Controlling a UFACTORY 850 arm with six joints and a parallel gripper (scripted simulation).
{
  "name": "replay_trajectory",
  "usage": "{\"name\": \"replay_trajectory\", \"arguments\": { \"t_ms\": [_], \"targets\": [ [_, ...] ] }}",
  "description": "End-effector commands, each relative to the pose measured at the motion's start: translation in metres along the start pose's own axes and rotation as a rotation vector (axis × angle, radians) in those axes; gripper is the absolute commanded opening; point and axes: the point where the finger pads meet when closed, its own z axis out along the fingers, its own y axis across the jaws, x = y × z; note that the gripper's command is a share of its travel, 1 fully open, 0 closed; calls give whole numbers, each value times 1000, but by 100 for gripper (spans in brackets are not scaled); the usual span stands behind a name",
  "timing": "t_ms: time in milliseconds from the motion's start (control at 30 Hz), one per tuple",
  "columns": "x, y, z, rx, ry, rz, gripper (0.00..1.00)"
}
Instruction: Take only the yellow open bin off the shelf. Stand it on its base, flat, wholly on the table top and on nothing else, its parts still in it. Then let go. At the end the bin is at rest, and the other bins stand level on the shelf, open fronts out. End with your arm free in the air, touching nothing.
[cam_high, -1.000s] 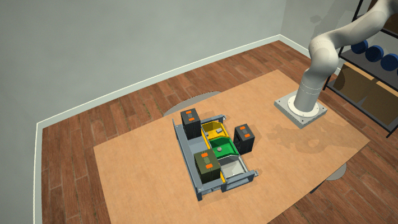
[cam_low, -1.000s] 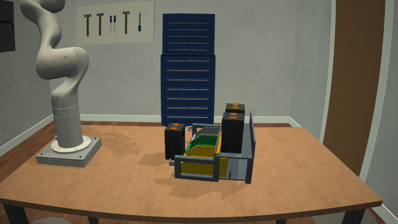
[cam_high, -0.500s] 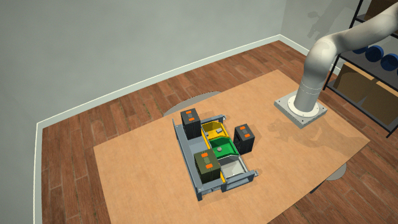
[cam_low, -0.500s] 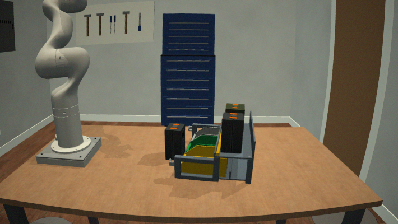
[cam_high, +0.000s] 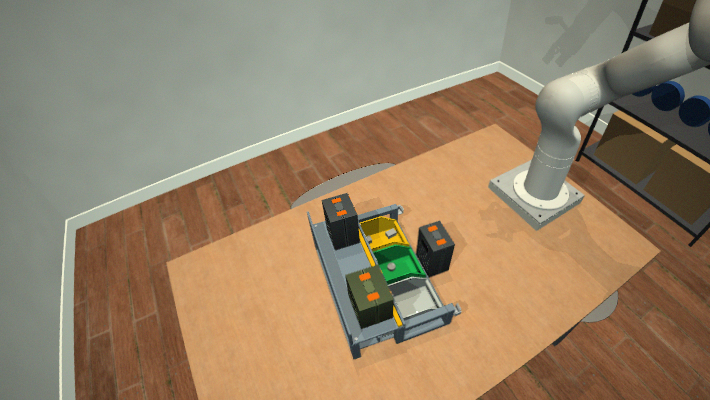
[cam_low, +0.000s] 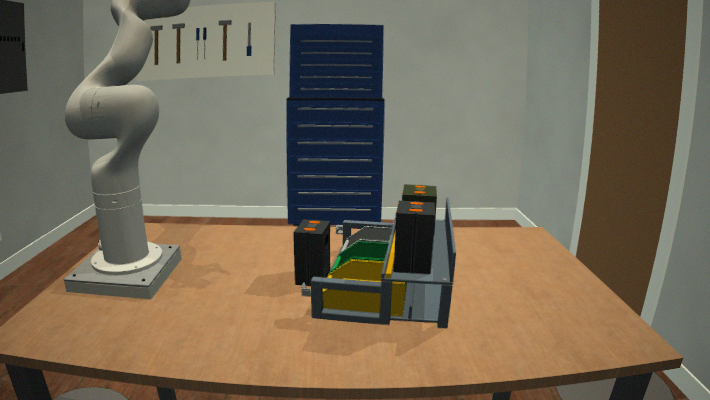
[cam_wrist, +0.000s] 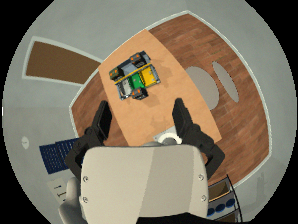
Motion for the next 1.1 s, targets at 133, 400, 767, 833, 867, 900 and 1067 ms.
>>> {"name": "replay_trajectory", "arguments": {
  "t_ms": [133,400,767,833,867,900,1067],
  "targets": [
    [10,32,-10,46,146,98,100],
    [10,30,-9,46,145,97,100],
    [7,23,-7,46,145,98,100],
    [7,23,-7,46,145,98,100],
    [7,23,-7,46,145,98,100],
    [7,23,-7,46,145,98,100],
    [6,19,-6,46,145,98,100]
  ]
}}
